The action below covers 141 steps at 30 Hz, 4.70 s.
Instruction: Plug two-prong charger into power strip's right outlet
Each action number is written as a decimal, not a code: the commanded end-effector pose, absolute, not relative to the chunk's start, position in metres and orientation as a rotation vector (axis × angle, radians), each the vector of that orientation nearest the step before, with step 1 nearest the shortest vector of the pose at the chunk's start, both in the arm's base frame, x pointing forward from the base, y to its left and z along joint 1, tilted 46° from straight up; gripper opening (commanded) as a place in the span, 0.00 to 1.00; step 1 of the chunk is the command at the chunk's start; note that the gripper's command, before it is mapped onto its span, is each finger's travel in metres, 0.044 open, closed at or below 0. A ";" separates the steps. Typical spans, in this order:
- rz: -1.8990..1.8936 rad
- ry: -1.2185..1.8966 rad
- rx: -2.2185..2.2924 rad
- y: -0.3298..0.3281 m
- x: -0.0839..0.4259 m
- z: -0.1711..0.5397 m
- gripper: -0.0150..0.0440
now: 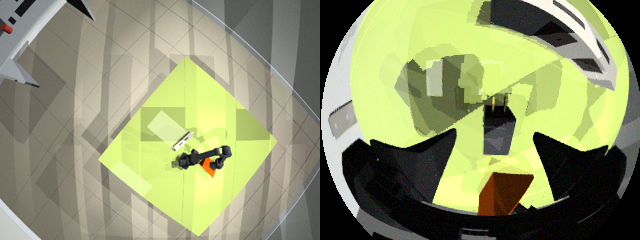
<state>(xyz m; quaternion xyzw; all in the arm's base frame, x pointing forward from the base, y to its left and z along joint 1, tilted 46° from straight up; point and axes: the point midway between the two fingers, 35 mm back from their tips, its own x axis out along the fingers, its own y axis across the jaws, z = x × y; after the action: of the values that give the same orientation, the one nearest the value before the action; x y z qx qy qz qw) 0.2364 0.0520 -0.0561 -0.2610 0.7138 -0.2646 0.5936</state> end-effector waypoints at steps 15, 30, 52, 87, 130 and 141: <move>-0.621 1.669 -0.622 0.033 0.230 -0.074 1.00; -0.620 1.662 -0.610 0.035 0.232 -0.072 0.45; -0.619 1.669 -0.618 0.075 0.233 -0.032 0.25; -0.733 1.600 -0.487 -0.002 0.244 -0.008 0.25; -0.781 1.572 -0.450 -0.035 0.286 0.002 0.25; -0.784 1.570 -0.448 -0.038 0.291 0.003 0.25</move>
<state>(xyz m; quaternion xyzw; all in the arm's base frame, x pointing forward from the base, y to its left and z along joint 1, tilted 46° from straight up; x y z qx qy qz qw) 0.2908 -0.0370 0.0035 -0.1904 0.6804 -0.3415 0.6198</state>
